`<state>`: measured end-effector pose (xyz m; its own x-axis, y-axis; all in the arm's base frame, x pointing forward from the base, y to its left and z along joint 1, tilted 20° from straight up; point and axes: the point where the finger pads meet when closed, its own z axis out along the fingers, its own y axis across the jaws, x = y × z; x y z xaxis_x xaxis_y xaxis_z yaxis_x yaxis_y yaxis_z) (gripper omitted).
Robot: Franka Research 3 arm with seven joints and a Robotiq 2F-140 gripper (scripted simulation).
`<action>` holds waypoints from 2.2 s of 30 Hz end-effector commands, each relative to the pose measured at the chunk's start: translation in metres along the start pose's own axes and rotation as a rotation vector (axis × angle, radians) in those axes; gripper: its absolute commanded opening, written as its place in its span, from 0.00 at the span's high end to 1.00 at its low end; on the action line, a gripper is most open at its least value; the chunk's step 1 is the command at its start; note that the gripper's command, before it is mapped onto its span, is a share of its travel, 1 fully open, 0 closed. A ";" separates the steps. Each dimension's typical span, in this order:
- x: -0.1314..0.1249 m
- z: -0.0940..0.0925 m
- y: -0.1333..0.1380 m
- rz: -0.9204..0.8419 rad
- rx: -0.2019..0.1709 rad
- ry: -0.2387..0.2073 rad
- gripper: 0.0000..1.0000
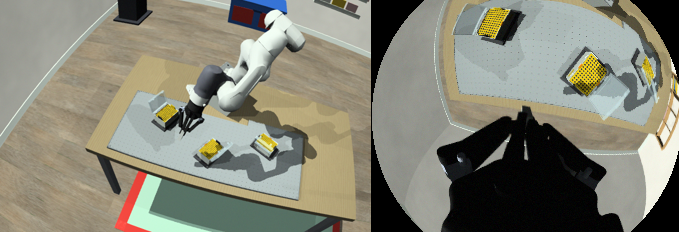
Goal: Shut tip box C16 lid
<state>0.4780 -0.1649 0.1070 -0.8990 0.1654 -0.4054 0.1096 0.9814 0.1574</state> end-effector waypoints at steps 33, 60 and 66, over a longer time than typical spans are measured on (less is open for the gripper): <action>0.019 0.053 0.013 0.139 -0.141 -0.179 1.00; 0.056 0.159 0.034 0.139 -0.141 -0.179 1.00; 0.056 0.159 0.034 0.139 -0.141 -0.179 1.00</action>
<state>0.4950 -0.1062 -0.0547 -0.7830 0.3857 -0.4879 0.2114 0.9029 0.3744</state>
